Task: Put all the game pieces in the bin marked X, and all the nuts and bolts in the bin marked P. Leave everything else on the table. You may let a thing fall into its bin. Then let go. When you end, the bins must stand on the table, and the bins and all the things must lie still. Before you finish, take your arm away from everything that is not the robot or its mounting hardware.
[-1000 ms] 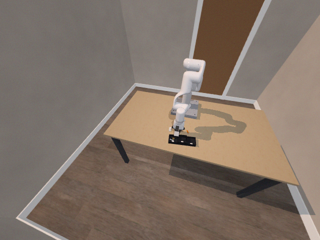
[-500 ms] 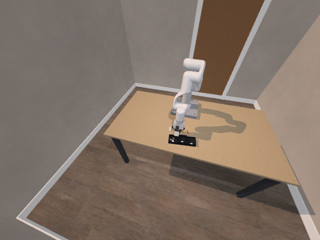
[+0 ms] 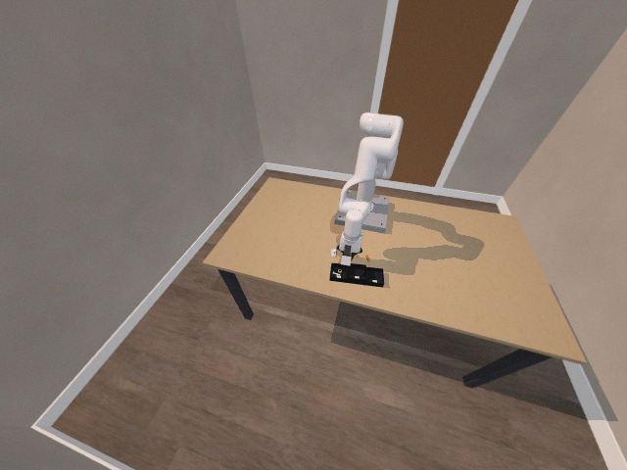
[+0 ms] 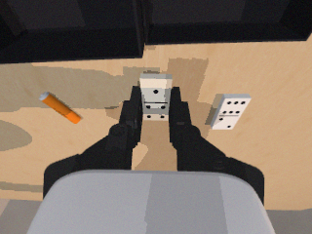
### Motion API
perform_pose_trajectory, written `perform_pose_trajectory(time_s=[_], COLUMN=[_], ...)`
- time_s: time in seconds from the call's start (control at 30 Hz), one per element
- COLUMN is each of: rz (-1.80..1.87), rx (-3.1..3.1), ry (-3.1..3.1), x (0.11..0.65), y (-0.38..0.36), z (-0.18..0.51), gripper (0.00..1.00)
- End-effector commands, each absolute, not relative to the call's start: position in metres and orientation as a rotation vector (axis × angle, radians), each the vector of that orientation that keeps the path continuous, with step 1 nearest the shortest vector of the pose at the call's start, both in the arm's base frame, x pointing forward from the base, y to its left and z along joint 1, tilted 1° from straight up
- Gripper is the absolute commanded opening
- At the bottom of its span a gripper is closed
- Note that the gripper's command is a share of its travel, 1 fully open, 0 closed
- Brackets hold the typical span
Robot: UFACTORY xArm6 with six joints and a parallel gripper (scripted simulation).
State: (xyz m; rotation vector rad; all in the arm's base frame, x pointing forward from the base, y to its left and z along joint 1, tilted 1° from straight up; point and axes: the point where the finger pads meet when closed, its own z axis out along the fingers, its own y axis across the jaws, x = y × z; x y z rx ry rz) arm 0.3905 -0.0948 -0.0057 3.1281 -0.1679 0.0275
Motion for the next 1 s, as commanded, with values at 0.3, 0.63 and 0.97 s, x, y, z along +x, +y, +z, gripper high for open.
perform_pose_trajectory(time_s=[0.3, 0.63, 0.97], rz=[0.032, 0.032, 0.032], rx=[3.128, 3.128, 3.128], ry=[-0.168, -0.168, -0.168], x=[0.391, 0.391, 0.39], y=[-0.095, -0.095, -0.094], z=[0.036, 0.046, 0.052], gripper=[0.0, 0.0, 0.0])
